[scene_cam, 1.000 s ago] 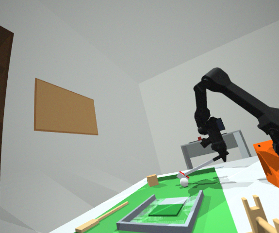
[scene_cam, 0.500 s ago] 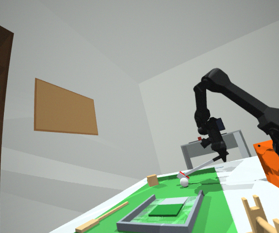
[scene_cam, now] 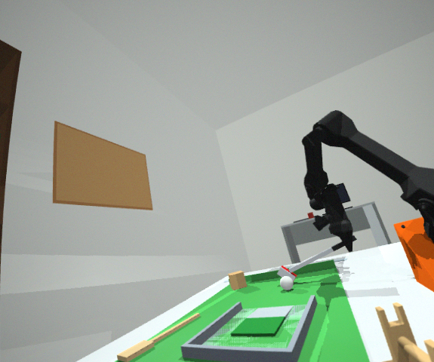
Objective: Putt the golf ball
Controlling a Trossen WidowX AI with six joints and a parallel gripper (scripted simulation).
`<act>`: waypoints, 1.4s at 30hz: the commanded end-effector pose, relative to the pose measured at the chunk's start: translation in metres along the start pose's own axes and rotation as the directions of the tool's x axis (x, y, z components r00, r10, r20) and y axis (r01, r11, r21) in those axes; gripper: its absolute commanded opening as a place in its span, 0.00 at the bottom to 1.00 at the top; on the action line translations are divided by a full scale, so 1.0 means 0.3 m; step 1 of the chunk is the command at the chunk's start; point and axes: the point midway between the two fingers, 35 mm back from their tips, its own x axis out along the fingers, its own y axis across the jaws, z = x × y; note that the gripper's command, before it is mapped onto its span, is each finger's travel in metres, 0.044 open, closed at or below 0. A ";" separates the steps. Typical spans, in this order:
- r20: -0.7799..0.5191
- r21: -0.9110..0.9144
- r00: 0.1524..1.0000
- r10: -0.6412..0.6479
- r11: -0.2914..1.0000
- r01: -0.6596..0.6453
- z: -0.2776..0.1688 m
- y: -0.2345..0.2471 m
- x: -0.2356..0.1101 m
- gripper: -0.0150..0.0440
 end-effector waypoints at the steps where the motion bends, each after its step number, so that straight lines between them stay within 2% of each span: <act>1: 0.004 -0.001 1.000 0.000 1.000 0.000 0.022 0.103 -0.012 0.25; 9: 0.004 -0.005 1.000 0.014 1.000 -0.014 0.002 0.435 0.000 0.25; 16: 0.003 -0.005 1.000 0.014 1.000 -0.014 0.002 0.440 -0.017 0.25; 27: 0.003 -0.004 1.000 0.012 1.000 -0.012 -0.001 0.436 -0.197 0.25; 42: 0.002 0.001 1.000 0.014 1.000 -0.014 0.002 0.435 -0.171 0.25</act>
